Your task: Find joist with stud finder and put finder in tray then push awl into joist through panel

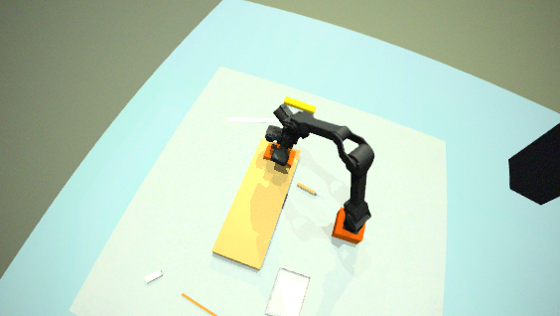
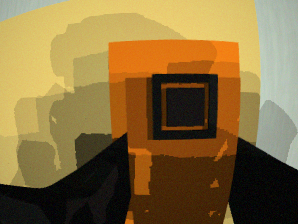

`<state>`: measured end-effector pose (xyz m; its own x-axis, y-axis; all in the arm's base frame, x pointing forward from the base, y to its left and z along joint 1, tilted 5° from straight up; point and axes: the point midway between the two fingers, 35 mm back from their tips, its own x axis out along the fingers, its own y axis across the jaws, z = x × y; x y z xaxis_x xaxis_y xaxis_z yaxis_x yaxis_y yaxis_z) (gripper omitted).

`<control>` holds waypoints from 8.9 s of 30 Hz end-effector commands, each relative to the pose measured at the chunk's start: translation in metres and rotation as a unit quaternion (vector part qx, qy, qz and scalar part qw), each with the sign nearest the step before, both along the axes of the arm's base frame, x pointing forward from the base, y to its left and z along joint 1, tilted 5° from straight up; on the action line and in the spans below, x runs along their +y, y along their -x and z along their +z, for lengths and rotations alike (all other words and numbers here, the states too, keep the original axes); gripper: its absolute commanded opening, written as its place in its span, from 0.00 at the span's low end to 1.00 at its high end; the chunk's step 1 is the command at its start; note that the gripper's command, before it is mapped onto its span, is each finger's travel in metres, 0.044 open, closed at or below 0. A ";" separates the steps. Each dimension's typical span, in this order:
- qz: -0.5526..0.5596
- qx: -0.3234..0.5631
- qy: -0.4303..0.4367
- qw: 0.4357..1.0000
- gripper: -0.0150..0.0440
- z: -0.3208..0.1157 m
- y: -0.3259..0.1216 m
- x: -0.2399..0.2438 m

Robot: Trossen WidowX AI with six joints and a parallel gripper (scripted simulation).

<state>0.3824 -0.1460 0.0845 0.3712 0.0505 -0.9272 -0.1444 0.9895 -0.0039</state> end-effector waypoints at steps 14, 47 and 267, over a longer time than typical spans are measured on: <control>-0.002 -0.002 0.000 1.000 0.25 -0.002 0.004 0.036; -0.002 -0.002 -0.005 1.000 0.25 -0.002 0.016 0.125; -0.002 -0.002 -0.005 1.000 0.25 -0.002 0.016 0.123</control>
